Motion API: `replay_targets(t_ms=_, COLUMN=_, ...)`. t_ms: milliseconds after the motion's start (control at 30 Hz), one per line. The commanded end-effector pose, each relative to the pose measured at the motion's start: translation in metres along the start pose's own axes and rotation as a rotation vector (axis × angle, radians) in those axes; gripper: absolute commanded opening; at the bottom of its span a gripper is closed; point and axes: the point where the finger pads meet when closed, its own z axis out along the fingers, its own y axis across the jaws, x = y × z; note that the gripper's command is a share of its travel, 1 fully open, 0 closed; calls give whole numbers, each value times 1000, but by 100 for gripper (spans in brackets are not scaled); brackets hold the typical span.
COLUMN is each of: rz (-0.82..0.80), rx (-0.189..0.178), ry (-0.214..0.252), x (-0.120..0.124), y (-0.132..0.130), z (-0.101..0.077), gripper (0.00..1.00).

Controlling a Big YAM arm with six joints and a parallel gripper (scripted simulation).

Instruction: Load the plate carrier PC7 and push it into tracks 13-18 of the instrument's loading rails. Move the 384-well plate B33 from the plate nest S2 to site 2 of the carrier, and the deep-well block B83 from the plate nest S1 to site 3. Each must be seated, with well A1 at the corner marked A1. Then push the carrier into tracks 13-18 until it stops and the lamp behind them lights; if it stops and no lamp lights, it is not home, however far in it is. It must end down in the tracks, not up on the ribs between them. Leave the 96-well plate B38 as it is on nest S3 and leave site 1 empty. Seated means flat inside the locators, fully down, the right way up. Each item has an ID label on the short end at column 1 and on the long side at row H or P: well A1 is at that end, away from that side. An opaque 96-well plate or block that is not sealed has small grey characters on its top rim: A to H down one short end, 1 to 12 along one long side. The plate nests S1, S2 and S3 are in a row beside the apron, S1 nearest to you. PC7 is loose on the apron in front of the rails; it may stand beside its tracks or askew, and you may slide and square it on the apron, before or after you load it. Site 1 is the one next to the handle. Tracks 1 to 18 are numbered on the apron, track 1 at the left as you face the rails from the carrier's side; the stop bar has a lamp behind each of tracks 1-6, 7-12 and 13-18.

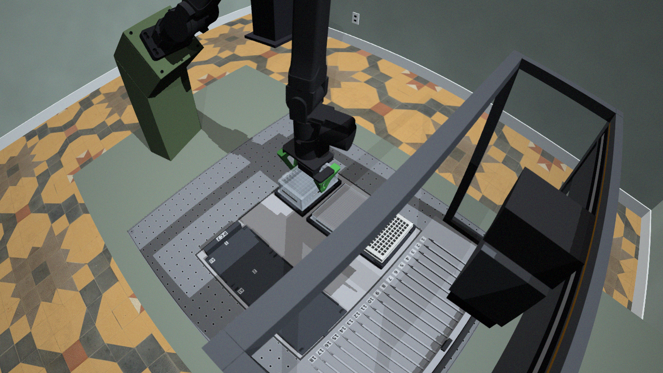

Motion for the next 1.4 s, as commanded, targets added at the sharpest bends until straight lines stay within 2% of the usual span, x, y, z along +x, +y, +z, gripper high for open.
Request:
replay_targets(t_ms=0, rz=-7, rx=8, ry=-7, x=-1, y=-3, z=6, gripper=100)
replay_targets(t_ms=733, rz=-7, rx=7, ry=-8, x=-2, y=-2, z=26, gripper=100)
replay_targets(t_ms=800, rz=-7, rx=7, ry=-8, x=-2, y=-2, z=26, gripper=100)
replay_targets(t_ms=833, rz=-2, rx=7, ry=-6, x=-2, y=-2, z=20, gripper=100)
replay_targets(t_ms=1133, rz=-7, rx=14, ry=-11, x=-6, y=-9, z=18, gripper=100)
replay_targets(t_ms=1367, rz=-2, rx=7, ry=-6, x=-2, y=-3, z=20, gripper=100)
